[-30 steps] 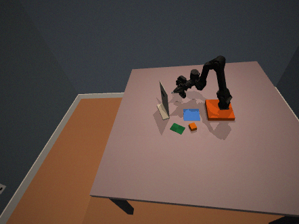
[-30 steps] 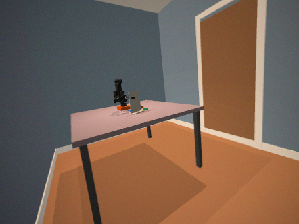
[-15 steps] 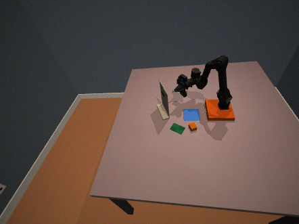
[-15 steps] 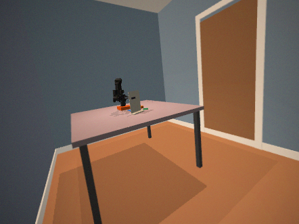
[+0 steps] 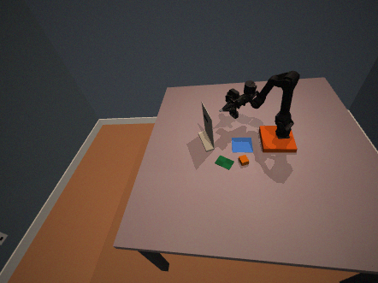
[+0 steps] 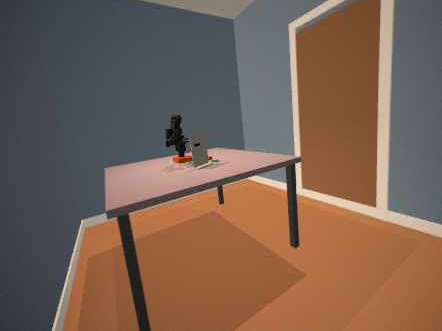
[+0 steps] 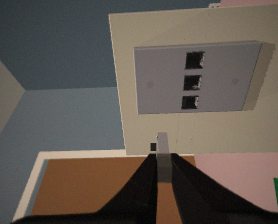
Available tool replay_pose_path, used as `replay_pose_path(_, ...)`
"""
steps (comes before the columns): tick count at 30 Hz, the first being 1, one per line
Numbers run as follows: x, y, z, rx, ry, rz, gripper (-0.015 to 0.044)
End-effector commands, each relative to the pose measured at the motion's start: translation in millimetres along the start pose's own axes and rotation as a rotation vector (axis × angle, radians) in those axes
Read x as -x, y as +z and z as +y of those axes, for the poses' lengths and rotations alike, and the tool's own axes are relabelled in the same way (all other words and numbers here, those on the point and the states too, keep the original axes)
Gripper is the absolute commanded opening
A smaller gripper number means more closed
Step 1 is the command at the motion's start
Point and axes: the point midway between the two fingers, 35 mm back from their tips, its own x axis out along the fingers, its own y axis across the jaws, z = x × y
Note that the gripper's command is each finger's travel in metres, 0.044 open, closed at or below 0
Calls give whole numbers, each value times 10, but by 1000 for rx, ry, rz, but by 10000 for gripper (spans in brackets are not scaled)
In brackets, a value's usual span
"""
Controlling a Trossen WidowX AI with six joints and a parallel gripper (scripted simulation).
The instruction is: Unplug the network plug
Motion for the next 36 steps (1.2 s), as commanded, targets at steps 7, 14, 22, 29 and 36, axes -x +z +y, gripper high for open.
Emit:
replay_pose_path(7,64,-63,187,1,0,4,0)
replay_pose_path(14,-7,-30,128,-2,-25,-18,0)
replay_pose_path(22,-102,-9,16,-1,-79,-44,0)
replay_pose_path(29,-172,-21,-101,3,-142,-59,0)
replay_pose_path(36,-227,-64,-232,13,-217,-63,0)
